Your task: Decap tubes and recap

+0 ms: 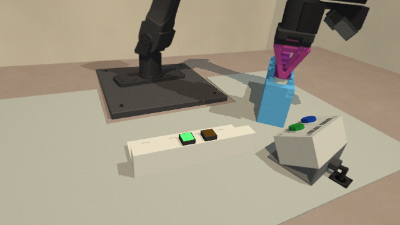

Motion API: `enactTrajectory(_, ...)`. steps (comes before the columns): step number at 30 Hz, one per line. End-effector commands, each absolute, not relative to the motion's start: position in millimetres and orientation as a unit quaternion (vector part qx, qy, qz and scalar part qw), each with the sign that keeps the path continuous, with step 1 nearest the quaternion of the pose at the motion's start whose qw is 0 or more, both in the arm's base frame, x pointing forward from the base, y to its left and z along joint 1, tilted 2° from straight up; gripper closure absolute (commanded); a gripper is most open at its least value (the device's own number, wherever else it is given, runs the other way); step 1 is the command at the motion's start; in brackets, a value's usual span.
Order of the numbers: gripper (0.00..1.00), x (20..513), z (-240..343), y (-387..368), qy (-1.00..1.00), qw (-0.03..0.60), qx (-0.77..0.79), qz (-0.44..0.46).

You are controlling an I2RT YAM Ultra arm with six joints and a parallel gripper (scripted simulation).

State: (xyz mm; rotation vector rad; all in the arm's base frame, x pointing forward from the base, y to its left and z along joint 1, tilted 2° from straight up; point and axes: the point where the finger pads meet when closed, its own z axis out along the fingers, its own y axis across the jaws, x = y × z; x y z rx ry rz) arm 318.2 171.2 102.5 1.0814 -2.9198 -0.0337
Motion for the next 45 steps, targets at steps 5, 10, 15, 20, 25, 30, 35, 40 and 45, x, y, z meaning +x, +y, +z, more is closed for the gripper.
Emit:
enactTrajectory(5,1.0,319.7,105.7,172.0,-0.989,0.009,0.148,-0.01)
enactTrajectory(10,1.0,319.7,105.6,172.0,-1.0,0.011,0.023,-0.009)
enactTrajectory(15,1.0,319.7,105.4,172.0,-0.999,0.011,-0.052,-0.008)
enactTrajectory(20,1.0,319.7,105.3,172.0,-0.984,0.012,-0.176,-0.007)
enactTrajectory(25,1.0,319.7,105.2,172.0,-0.981,0.012,-0.194,-0.006)
enactTrajectory(30,0.51,319.7,105.2,172.0,-0.981,0.012,-0.194,-0.006)
enactTrajectory(35,0.51,319.8,105.2,171.9,-0.981,0.012,-0.194,-0.006)
enactTrajectory(40,0.51,319.7,105.2,171.9,-0.981,0.012,-0.194,-0.006)
enactTrajectory(45,0.51,320.0,117.2,171.8,-0.981,0.012,-0.194,-0.006)
